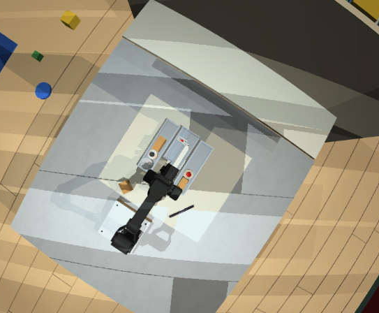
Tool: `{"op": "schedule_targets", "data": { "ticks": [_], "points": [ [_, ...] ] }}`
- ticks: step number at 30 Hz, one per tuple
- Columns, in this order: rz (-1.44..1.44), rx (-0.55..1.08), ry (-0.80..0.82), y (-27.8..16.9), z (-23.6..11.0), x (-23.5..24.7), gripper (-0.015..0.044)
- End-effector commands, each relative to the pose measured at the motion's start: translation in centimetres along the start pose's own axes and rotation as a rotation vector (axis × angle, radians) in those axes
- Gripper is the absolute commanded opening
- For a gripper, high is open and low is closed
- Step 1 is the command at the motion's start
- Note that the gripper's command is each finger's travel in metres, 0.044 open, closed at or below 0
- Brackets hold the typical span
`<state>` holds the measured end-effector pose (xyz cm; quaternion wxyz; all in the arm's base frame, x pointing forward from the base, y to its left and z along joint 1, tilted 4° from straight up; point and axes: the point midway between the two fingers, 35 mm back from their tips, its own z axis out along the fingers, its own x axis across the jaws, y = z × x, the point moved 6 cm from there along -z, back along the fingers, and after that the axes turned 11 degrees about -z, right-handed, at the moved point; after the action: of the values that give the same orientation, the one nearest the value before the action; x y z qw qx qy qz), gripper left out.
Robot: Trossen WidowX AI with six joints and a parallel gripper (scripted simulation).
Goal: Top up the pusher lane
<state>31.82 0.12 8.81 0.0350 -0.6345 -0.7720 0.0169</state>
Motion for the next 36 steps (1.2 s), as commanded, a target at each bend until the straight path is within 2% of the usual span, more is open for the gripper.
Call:
{"op": "schedule_targets", "data": {
  "ticks": [1,36],
  "points": [
    [0.003,-0.036,-0.005,0.9,-0.5,-0.1,0.0],
    [0.003,-0.037,-0.005,2.1,-0.8,-0.4,0.0]
  ]
}}
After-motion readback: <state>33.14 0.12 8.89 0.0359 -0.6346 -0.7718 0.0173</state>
